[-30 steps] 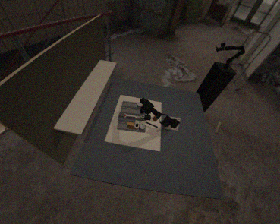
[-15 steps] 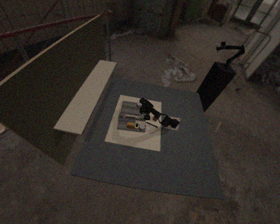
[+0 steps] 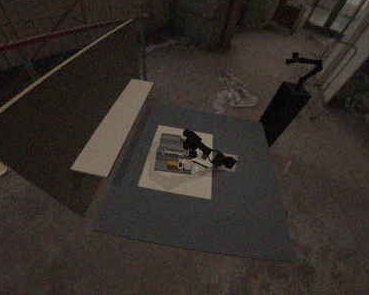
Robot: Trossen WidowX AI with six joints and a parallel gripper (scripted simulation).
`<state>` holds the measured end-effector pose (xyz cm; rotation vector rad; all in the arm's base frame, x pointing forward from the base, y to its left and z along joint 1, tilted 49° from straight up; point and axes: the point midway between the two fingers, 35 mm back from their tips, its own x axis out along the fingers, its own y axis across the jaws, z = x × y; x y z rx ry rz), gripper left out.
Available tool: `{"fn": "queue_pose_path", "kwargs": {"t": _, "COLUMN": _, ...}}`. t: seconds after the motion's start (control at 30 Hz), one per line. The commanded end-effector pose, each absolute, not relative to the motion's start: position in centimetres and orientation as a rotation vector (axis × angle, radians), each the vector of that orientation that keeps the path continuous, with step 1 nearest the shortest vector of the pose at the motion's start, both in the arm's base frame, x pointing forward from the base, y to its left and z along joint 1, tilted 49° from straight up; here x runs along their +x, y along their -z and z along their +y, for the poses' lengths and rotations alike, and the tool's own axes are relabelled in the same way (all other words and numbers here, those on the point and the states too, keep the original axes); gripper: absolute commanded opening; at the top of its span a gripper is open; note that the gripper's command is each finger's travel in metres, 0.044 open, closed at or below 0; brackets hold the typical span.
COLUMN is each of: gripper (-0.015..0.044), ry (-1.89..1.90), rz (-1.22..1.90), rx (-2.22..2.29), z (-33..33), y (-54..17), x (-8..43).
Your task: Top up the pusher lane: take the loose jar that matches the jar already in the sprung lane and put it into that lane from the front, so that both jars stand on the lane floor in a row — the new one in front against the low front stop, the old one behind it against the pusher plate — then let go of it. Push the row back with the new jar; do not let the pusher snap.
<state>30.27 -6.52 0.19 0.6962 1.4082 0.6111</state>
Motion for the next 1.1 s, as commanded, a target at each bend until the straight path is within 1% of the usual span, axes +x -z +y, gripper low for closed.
{"fn": "queue_pose_path", "kwargs": {"t": 0.0, "gripper": 0.0000, "ry": -0.610, "rz": 1.376, "rx": 0.692, "z": -6.8, "y": -0.6, "x": 31.3}}
{"fn": "queue_pose_path", "kwargs": {"t": 1.07, "gripper": 0.0000, "ry": -0.611, "rz": 1.375, "rx": 0.692, "z": -7.0, "y": -1.0, "x": 32.5}}
